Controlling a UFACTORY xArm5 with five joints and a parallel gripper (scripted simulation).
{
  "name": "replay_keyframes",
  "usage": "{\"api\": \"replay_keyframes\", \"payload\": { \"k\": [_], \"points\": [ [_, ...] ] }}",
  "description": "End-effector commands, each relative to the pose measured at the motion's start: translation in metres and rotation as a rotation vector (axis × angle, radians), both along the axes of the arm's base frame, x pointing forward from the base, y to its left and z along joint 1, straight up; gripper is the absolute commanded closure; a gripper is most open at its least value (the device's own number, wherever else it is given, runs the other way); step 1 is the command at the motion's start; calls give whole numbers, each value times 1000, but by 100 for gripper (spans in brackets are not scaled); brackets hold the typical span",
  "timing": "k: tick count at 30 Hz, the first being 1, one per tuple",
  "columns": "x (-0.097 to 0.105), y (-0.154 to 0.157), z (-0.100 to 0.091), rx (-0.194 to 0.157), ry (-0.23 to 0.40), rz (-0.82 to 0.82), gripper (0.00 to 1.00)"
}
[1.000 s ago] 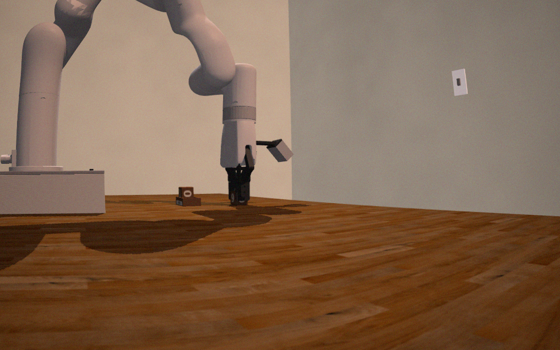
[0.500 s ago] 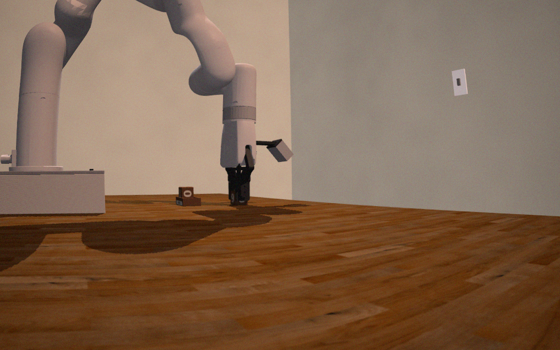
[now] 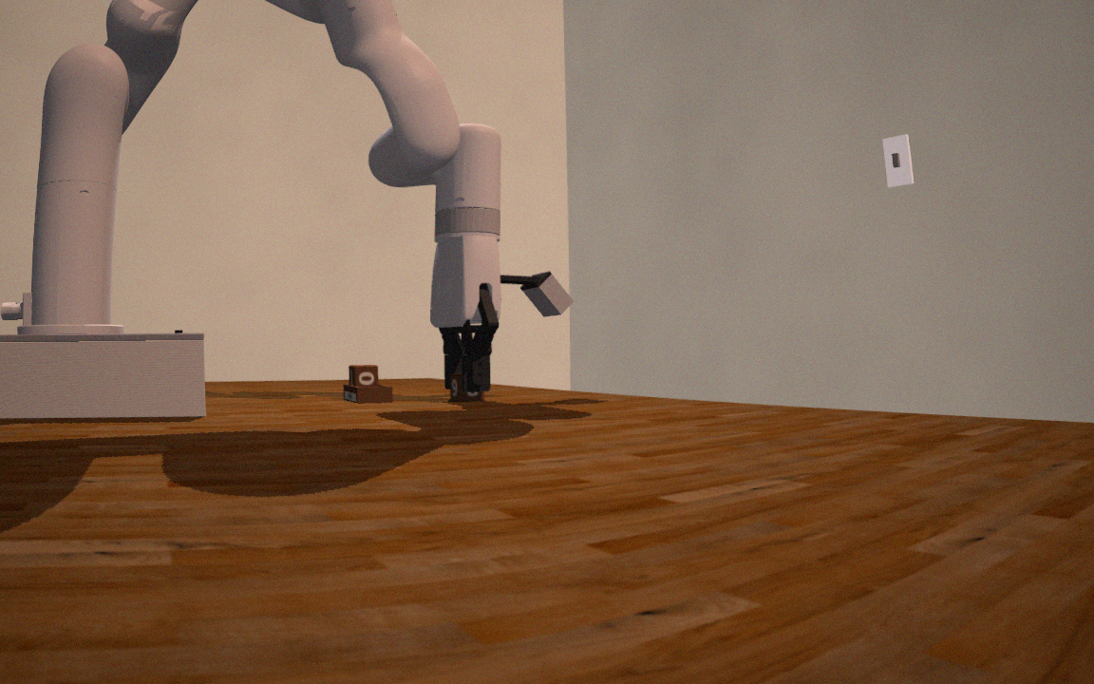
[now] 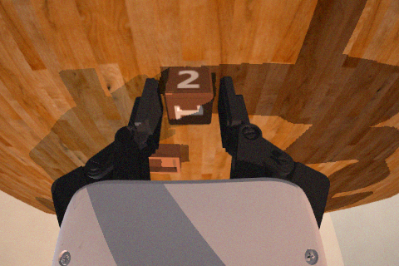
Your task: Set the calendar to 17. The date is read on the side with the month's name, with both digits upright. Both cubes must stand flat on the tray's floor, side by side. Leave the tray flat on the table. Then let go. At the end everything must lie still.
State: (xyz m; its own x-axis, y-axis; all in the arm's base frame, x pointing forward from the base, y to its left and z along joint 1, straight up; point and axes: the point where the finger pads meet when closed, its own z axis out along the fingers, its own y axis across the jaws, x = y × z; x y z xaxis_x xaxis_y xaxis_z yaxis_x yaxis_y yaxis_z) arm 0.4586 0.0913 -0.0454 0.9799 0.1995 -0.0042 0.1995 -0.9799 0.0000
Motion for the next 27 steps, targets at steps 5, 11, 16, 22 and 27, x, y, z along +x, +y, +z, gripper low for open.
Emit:
{"api": "replay_keyframes", "payload": {
  "k": [5,11,16,22,27],
  "points": [
    [1,0,1,1,-4,0,53],
    [1,0,6,1,-4,0,53],
    [1,0,19,1,-4,0,53],
    [1,1,50,1,-4,0,53],
    [1,1,76,1,-4,0,53]
  ]
}}
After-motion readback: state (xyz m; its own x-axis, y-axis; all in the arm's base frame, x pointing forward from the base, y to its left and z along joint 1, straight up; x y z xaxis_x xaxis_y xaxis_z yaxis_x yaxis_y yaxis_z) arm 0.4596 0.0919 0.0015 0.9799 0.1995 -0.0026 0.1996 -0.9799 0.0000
